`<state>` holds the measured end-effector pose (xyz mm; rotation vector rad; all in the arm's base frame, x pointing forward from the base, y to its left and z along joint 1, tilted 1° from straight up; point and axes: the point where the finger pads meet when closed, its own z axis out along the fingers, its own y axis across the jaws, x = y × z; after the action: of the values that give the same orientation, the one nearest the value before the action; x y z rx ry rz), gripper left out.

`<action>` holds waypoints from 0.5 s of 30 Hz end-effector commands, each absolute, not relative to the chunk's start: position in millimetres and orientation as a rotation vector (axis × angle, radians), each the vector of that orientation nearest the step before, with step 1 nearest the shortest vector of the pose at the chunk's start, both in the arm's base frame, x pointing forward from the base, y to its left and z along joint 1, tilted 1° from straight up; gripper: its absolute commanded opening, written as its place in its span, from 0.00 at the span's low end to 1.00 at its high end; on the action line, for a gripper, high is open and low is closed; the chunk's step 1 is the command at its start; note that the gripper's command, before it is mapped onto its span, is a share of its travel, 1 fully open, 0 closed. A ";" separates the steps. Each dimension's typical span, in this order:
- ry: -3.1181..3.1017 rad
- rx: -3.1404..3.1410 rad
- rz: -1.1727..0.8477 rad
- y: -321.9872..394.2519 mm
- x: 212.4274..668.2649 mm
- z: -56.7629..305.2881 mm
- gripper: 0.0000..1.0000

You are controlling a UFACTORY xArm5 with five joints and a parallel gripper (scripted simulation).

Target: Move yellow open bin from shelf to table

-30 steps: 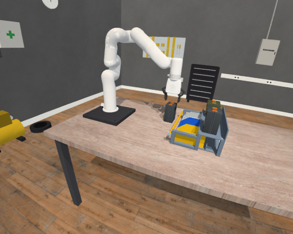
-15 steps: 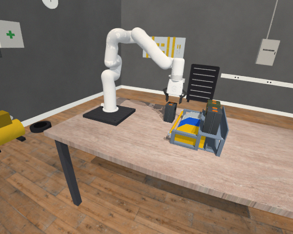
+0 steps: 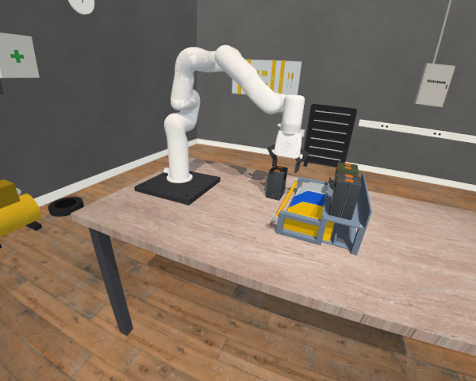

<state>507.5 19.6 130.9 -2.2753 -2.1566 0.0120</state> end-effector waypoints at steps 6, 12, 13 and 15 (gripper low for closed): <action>-2.157 -2.276 0.006 -0.8 521.5 132.5 1.00; -2.157 -2.276 0.006 -14.1 529.8 132.4 1.00; -2.157 -2.276 0.006 -16.3 531.2 132.4 1.00; -2.157 -2.276 0.006 -20.8 533.9 132.4 1.00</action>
<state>527.9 -13.4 130.7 -2.2750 -2.1562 0.0112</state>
